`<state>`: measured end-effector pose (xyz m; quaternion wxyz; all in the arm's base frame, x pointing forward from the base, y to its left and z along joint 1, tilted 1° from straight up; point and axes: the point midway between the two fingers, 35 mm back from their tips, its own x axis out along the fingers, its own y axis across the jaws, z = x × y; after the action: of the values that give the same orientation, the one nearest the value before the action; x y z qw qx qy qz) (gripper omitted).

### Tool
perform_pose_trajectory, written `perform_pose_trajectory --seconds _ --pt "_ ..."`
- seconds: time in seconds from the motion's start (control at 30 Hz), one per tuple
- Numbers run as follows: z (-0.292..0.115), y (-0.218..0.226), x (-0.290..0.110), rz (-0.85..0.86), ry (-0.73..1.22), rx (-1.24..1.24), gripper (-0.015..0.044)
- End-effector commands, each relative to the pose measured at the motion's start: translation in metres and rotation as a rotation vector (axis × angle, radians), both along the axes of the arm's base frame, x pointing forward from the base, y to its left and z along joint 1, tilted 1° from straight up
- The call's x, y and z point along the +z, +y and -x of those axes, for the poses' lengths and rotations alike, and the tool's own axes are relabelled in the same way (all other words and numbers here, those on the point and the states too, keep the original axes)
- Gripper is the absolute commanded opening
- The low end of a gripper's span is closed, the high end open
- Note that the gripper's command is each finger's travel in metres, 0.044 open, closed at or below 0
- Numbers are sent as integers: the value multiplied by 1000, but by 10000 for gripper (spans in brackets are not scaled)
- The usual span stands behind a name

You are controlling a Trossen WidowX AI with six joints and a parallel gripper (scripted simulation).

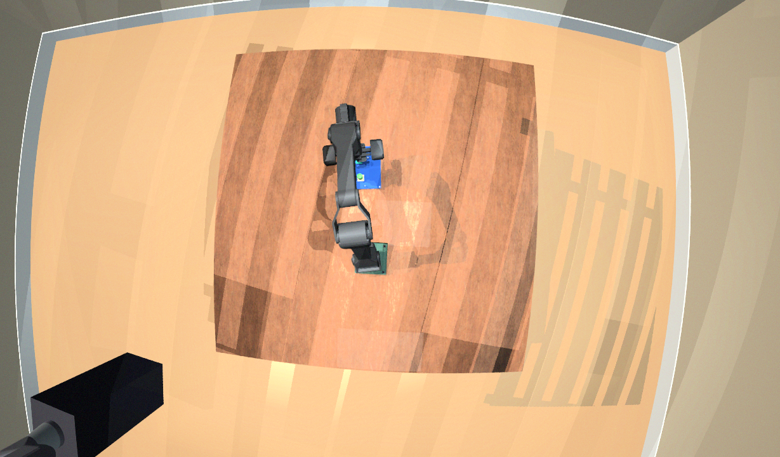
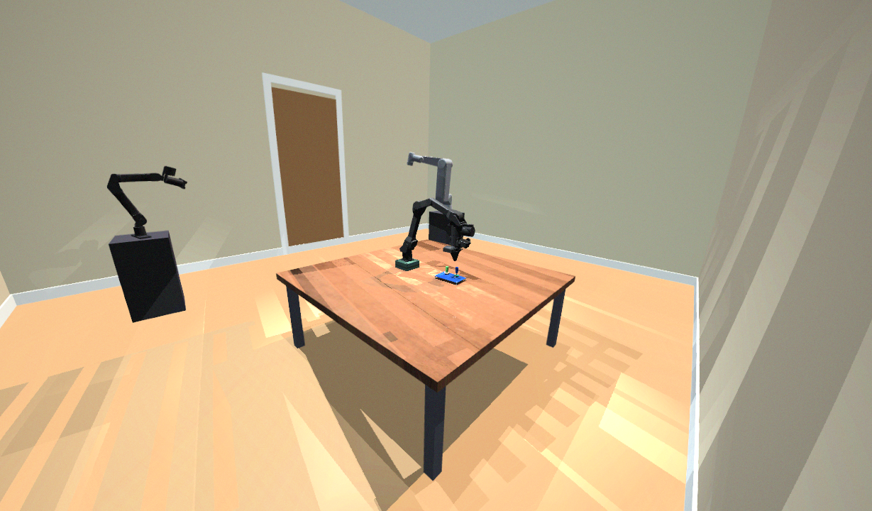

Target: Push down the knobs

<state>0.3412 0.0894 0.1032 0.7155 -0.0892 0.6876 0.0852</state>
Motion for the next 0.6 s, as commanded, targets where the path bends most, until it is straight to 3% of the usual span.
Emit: perform_pose_trajectory --seconds 0.0,0.57 --pt "-14 3 11 6 6 3 0" --pt "-16 3 -14 6 6 3 0"
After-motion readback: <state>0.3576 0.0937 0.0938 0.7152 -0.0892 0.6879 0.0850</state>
